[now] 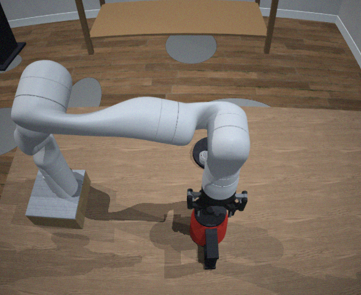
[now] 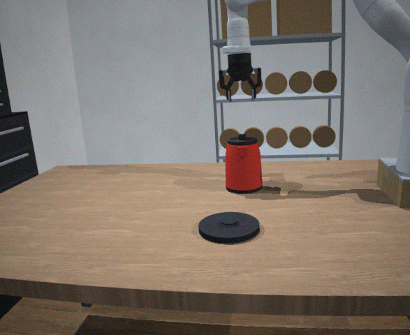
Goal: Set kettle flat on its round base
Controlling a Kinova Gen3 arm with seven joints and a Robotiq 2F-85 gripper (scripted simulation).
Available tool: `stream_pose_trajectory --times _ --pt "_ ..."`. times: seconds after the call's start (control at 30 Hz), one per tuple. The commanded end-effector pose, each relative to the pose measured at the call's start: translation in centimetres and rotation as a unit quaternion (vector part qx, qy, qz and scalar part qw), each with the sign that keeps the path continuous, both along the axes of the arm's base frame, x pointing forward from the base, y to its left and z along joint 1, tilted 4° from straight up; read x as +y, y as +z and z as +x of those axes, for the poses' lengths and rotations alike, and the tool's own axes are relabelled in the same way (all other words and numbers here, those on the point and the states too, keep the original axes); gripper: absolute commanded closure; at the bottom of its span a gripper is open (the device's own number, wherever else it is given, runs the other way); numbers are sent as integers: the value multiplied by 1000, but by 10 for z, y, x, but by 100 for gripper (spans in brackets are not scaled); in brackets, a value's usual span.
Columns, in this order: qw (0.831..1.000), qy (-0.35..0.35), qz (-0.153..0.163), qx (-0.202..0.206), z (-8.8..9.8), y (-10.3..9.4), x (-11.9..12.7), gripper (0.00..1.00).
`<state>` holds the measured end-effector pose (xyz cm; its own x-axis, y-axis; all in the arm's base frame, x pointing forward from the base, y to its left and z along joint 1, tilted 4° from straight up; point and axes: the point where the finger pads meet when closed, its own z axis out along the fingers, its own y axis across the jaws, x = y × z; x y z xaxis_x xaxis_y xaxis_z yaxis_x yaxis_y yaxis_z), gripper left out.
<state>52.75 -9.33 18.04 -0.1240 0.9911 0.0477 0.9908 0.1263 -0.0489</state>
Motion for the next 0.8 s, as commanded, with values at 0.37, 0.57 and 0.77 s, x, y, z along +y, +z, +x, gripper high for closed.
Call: stream_pose_trajectory --times 0.37,0.57,0.77 --pt "1000 14 1 -2 1 1 -2 20" --pt "1000 18 2 -3 1 1 -2 20" --pt "1000 23 2 -3 1 2 -3 20"
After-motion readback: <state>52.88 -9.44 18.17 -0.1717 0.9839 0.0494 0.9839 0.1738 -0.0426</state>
